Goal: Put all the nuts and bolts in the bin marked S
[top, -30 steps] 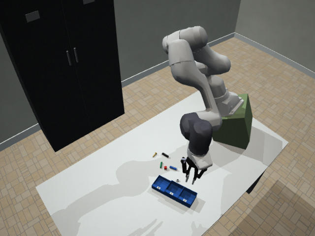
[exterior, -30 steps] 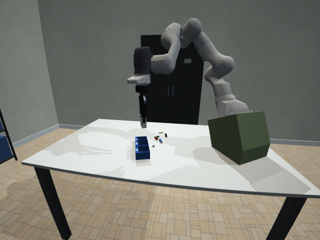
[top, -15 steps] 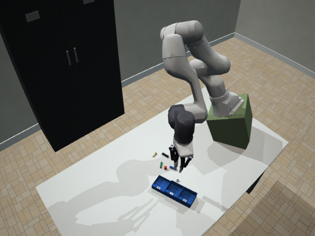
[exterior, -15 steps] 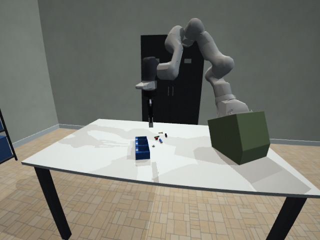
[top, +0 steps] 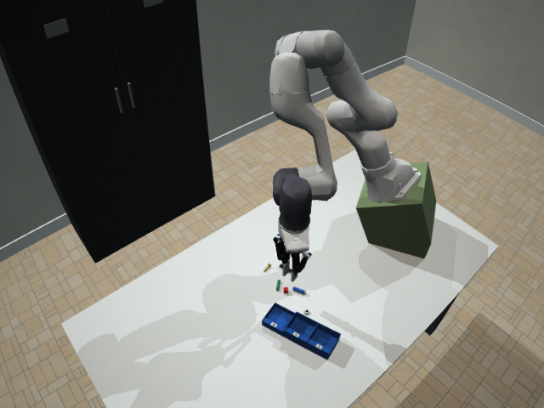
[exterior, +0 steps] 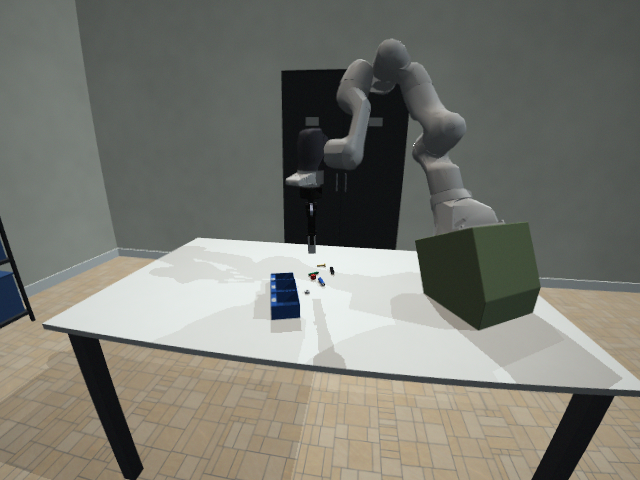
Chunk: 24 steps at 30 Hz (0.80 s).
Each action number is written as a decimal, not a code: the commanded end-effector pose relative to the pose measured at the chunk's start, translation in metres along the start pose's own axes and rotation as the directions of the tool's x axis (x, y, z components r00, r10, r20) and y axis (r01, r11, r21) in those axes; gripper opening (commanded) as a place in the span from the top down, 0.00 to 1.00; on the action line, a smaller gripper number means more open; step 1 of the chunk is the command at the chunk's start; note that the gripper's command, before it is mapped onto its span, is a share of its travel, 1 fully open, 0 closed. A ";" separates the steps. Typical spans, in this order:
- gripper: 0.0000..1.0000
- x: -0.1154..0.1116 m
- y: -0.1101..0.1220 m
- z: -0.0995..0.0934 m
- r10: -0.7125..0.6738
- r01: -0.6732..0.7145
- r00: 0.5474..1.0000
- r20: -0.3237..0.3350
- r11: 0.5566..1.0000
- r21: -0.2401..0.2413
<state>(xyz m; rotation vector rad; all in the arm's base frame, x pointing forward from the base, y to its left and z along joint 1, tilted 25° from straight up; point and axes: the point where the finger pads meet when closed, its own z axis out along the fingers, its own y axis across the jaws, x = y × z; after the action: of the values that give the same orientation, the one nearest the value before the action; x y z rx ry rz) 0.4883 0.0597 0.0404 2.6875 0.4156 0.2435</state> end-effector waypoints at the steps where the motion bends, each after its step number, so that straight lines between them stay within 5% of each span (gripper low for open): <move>1: 0.82 -0.004 0.023 0.008 -0.038 0.039 0.999 -0.023 0.999 0.012; 18: 0.82 -0.044 0.135 0.047 -0.038 0.039 0.999 -0.023 0.999 0.012; 24: 0.82 -0.042 0.135 0.047 -0.038 0.039 0.999 -0.023 0.999 0.012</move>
<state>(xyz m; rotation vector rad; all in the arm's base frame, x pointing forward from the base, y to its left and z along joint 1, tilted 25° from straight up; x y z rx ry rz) 0.4885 -0.0945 0.0499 2.6937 0.3877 0.2602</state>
